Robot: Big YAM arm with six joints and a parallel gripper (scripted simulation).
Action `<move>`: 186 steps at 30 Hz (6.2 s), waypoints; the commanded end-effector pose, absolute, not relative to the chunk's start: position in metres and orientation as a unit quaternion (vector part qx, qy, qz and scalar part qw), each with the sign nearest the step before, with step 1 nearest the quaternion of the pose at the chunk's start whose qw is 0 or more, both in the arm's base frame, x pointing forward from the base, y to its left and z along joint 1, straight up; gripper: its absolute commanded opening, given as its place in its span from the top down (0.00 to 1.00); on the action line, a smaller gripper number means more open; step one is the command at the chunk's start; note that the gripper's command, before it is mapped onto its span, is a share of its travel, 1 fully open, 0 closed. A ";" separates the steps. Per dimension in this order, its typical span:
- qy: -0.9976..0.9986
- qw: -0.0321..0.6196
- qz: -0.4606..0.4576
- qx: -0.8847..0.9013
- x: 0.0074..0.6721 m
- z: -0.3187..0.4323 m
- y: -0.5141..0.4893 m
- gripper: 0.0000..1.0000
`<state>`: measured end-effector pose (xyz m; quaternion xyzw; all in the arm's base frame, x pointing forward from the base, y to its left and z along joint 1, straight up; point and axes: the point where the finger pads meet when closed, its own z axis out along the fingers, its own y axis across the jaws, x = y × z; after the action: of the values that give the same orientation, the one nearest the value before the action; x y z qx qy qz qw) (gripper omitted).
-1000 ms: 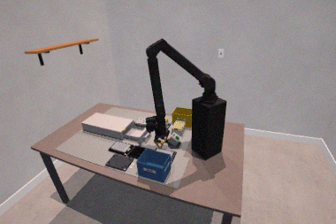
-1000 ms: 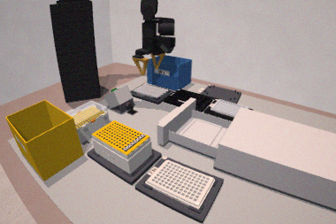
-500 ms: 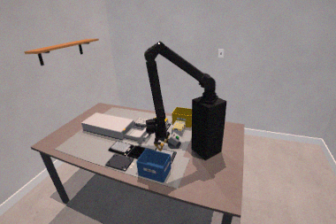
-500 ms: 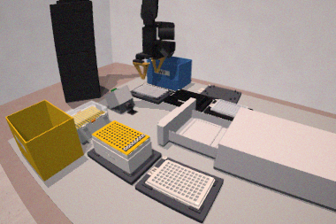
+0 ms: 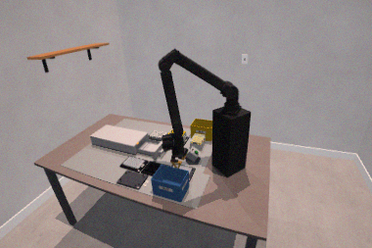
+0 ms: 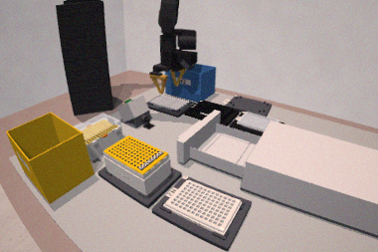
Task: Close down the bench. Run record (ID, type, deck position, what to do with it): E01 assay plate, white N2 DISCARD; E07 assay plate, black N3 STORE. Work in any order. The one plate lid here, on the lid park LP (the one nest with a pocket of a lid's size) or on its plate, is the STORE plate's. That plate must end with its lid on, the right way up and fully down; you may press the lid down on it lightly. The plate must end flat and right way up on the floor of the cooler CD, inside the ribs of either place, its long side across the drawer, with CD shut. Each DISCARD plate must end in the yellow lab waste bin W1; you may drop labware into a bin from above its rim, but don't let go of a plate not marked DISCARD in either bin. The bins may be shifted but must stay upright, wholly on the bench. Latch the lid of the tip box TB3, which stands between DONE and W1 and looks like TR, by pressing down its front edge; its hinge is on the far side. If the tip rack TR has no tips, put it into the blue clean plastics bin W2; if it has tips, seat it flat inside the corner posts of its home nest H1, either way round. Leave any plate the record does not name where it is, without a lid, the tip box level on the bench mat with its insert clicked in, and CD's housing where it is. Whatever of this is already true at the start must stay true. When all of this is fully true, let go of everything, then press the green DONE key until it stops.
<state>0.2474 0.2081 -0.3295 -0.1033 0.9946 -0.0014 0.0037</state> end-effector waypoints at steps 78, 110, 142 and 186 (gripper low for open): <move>0.996 0.012 0.002 -0.092 0.257 -0.384 0.211 0.00; 0.996 0.011 0.003 -0.094 0.256 -0.384 0.211 1.00; 0.996 0.010 0.002 -0.094 0.256 -0.371 0.211 1.00; 0.996 0.007 0.000 -0.094 0.252 -0.343 0.210 1.00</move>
<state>0.2482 0.2075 -0.3548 -0.1019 0.9948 -0.0023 0.0033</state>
